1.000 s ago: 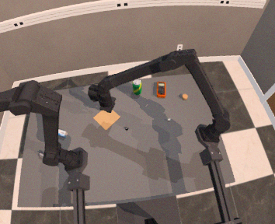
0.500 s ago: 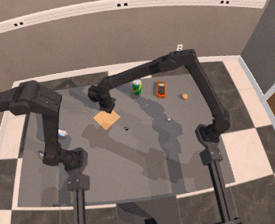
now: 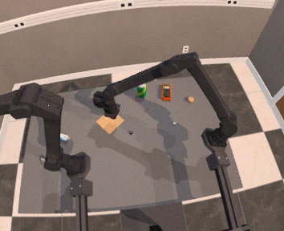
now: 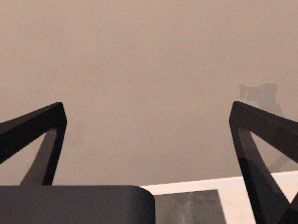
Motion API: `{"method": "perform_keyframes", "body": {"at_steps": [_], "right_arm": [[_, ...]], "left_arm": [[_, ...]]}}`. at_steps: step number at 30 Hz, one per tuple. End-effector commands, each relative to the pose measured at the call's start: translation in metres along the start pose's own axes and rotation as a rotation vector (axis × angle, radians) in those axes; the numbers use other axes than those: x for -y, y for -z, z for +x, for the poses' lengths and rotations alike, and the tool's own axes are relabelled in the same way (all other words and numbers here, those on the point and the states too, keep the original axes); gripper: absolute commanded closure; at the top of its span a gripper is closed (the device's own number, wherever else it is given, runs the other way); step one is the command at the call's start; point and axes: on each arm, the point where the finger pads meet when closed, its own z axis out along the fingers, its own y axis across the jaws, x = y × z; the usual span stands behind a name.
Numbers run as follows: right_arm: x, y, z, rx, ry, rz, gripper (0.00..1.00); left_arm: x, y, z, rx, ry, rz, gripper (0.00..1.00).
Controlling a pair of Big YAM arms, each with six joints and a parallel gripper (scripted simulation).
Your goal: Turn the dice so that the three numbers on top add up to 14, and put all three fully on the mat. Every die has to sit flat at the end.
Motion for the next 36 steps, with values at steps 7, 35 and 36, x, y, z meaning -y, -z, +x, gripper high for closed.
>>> {"method": "perform_keyframes", "body": {"at_steps": [7, 35, 36], "right_arm": [[0.004, -0.036, -0.017, 0.025, -0.006, -0.001, 0.89], [-0.003, -0.043, -0.016, 0.030, 0.007, 0.004, 0.89], [-0.003, -0.043, -0.016, 0.030, 0.007, 0.004, 0.89]], "left_arm": [[-0.002, 0.008, -0.022, 0.054, -0.015, -0.003, 0.00], [-0.002, 0.008, -0.022, 0.054, -0.015, -0.003, 0.00], [-0.002, 0.008, -0.022, 0.054, -0.015, -0.003, 0.00]]}}
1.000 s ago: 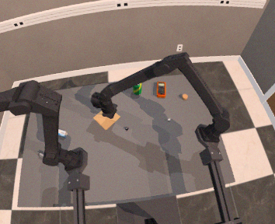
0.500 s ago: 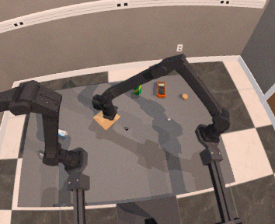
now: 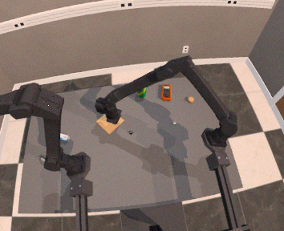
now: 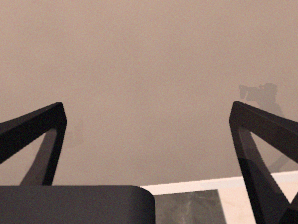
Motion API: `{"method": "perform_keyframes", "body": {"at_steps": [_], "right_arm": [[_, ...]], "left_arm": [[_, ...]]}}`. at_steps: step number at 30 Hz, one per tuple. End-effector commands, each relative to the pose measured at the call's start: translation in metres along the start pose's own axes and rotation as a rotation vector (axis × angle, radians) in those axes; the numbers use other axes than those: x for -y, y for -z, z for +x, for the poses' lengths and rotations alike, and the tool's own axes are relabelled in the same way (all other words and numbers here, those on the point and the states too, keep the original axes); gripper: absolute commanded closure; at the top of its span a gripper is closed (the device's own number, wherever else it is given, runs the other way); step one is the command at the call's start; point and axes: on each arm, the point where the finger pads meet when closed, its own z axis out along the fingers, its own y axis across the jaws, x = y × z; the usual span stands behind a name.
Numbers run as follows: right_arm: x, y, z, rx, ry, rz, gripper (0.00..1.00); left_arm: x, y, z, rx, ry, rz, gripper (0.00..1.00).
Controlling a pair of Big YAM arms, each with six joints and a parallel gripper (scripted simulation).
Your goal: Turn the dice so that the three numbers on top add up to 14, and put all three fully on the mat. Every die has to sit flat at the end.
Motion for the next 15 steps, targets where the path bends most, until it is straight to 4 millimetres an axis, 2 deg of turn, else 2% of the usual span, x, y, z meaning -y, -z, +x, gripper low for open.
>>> {"method": "perform_keyframes", "body": {"at_steps": [1, 5, 11, 15], "right_arm": [[0.0018, 0.0136, -0.0215, 0.046, -0.003, 0.005, 0.89], [0.0002, 0.0133, -0.0243, 0.048, 0.004, 0.005, 0.89], [-0.0055, 0.0051, -0.0161, 0.025, 0.021, 0.006, 0.89], [-0.0049, 0.0073, -0.0182, 0.029, 0.018, 0.006, 0.89]], "left_arm": [[-0.0020, 0.0084, -0.0224, 0.054, -0.015, -0.003, 0.00], [-0.0020, 0.0084, -0.0224, 0.054, -0.015, -0.003, 0.00], [-0.0020, 0.0084, -0.0224, 0.054, -0.015, -0.003, 0.00], [-0.0020, 0.0084, -0.0224, 0.054, -0.015, -0.003, 0.00]]}}
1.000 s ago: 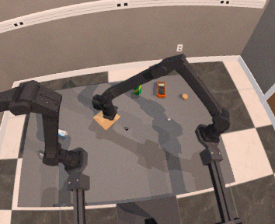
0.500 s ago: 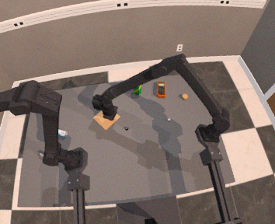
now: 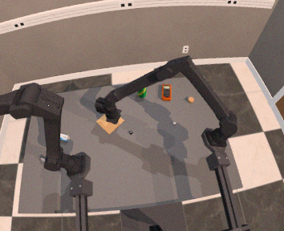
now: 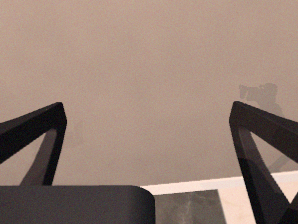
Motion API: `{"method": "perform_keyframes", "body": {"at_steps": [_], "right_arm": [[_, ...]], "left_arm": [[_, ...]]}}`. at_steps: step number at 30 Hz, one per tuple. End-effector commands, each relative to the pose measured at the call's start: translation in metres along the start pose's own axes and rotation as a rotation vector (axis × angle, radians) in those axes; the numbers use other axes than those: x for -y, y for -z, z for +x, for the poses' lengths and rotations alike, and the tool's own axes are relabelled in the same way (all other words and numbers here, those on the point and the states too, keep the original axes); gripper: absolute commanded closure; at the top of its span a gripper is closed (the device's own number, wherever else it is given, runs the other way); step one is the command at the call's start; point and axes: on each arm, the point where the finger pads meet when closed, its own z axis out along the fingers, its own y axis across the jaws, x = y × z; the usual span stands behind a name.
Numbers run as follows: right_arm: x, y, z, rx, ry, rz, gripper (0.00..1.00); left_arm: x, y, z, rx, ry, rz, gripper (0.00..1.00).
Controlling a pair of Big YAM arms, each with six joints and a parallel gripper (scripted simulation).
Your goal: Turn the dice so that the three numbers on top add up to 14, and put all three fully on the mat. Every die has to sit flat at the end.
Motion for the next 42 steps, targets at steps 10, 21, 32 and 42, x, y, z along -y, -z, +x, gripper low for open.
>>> {"method": "perform_keyframes", "body": {"at_steps": [10, 21, 32, 42], "right_arm": [[-0.005, 0.007, -0.017, 0.027, 0.011, 0.006, 0.89], [-0.008, 0.006, -0.013, 0.023, 0.018, 0.007, 0.89], [-0.009, 0.004, -0.007, 0.015, 0.021, 0.006, 0.89], [-0.009, 0.004, -0.007, 0.015, 0.021, 0.006, 0.89]], "left_arm": [[-0.002, 0.008, -0.022, 0.054, -0.015, -0.003, 0.00], [-0.002, 0.008, -0.022, 0.054, -0.015, -0.003, 0.00], [-0.002, 0.008, -0.022, 0.054, -0.015, -0.003, 0.00], [-0.002, 0.008, -0.022, 0.054, -0.015, -0.003, 0.00]]}}
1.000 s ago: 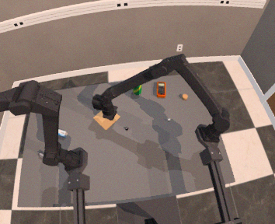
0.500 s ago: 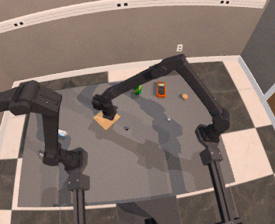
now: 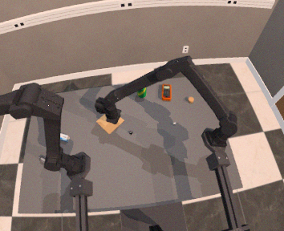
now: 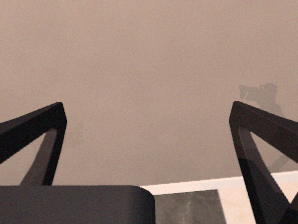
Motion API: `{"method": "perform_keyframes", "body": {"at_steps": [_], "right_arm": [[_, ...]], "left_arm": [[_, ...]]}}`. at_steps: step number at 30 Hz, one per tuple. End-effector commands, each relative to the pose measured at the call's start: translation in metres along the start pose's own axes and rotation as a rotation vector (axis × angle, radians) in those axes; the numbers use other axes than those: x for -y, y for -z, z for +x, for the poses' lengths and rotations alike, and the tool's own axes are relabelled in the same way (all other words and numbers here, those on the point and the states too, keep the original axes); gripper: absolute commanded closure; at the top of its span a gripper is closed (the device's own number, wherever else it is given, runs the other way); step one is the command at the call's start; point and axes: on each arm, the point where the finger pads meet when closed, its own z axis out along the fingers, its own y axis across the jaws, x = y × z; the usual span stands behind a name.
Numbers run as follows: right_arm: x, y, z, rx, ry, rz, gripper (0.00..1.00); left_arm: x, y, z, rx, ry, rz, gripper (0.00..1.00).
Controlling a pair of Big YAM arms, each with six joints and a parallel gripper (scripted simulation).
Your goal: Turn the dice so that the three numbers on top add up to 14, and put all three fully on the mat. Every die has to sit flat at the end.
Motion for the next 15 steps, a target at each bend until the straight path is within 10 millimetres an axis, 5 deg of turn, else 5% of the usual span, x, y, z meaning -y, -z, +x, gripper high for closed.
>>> {"method": "perform_keyframes", "body": {"at_steps": [1, 15], "right_arm": [[-0.0086, 0.0032, -0.0063, 0.014, 0.019, 0.006, 0.89], [-0.0082, 0.0071, -0.0061, 0.024, 0.017, 0.006, 0.89]], "left_arm": [[-0.0020, 0.0084, -0.0224, 0.054, -0.015, -0.003, 0.00], [-0.0020, 0.0084, -0.0224, 0.054, -0.015, -0.003, 0.00]]}}
